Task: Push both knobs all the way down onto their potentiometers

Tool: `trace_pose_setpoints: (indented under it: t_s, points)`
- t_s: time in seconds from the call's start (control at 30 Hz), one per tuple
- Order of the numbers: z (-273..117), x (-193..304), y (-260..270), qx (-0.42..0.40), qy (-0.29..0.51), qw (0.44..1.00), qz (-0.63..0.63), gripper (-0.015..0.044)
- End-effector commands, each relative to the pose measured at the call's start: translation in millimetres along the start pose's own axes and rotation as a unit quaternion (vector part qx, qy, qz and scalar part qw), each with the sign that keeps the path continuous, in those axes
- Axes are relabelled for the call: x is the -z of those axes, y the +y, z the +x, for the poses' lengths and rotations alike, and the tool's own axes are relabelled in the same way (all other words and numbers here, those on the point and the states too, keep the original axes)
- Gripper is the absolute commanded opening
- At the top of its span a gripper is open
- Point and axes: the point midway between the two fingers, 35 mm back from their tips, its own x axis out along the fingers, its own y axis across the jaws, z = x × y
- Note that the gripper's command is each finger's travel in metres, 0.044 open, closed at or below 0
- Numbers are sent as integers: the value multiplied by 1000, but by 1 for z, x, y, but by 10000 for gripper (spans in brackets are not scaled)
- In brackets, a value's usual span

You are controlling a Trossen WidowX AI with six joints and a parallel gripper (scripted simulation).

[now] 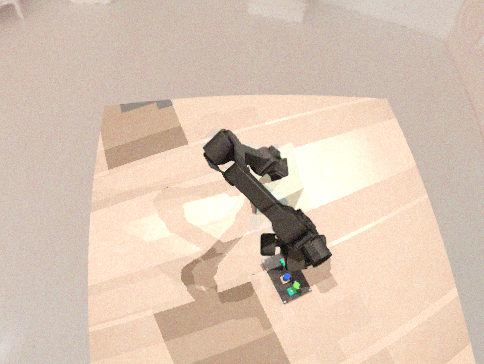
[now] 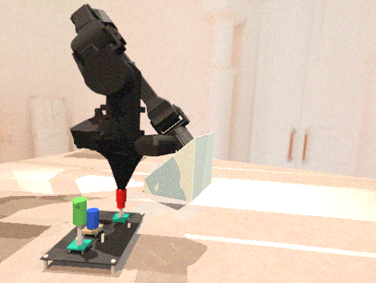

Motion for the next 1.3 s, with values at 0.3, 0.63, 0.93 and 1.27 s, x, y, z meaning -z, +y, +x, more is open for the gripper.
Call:
trace_pose_setpoints:
  t_s: [0.3,0.63,0.93,1.27]
  points:
    - [13,-1,-2,3,5,1000,6,0]
    - [14,-1,-2,3,5,1000,6,0]
    - [17,-1,-2,3,5,1000,6,0]
    - [19,-1,-2,3,5,1000,6,0]
